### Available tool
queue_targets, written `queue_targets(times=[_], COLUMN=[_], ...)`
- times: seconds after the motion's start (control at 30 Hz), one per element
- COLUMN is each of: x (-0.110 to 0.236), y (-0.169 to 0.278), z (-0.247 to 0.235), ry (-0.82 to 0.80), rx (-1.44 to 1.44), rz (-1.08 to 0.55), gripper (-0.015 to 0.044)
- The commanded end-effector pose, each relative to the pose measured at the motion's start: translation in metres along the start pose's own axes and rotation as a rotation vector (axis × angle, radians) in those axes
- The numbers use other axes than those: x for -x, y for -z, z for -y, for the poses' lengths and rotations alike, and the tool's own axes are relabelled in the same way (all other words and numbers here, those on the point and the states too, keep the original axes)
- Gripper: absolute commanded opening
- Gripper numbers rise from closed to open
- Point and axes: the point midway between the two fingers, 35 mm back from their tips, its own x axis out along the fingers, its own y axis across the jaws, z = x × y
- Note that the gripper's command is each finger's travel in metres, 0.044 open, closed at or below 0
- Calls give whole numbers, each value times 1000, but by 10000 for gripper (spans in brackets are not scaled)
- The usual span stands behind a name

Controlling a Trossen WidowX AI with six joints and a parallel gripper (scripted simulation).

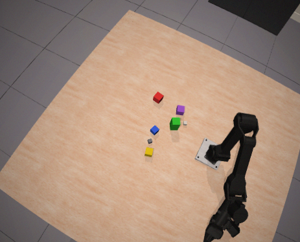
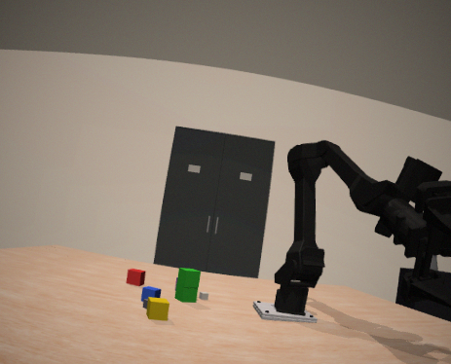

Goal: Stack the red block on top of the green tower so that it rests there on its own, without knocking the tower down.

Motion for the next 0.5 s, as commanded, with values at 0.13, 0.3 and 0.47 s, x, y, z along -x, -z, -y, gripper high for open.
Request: queue_targets(times=[0.13,0.3,0.47], x=[-22,-29,-31], y=[61,105,151], z=[22,35,47], ry=[-36,-54,-72], rx=[-131,-219,-314], rz=[-173,-287,-402], gripper=[440,440,440])
